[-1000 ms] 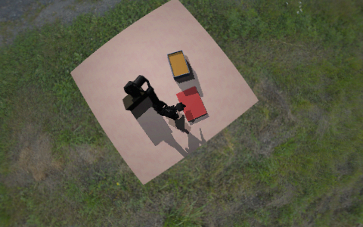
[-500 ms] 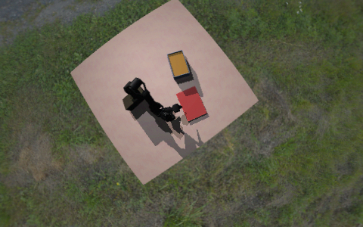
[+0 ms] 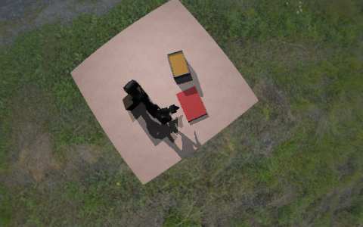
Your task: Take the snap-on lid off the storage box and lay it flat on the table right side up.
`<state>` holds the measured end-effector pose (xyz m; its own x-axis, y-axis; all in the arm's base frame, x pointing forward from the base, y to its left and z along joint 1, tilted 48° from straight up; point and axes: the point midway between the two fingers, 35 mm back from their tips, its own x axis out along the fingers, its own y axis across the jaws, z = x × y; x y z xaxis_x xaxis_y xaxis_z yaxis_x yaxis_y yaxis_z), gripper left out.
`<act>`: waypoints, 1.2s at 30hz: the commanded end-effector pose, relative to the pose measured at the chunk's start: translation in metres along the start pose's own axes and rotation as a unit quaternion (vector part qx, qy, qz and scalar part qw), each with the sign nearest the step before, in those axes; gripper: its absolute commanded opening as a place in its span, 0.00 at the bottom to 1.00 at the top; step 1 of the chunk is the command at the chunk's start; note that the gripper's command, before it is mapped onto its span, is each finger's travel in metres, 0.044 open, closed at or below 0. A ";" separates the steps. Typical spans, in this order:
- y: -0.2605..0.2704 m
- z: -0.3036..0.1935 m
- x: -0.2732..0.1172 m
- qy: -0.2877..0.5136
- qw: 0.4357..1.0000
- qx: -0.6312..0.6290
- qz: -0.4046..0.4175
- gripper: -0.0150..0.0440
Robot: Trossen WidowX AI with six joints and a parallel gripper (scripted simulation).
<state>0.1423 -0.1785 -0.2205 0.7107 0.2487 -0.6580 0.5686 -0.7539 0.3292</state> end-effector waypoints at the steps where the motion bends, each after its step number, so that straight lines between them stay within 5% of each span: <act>1: 0.005 0.001 -0.005 -0.002 1.000 -0.004 0.000 1.00; 36: 0.040 0.001 -0.066 -0.003 1.000 -0.004 -0.001 1.00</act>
<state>0.1207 -0.2178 -0.1697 0.7087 0.2543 -0.6581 0.5717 -0.7536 0.3245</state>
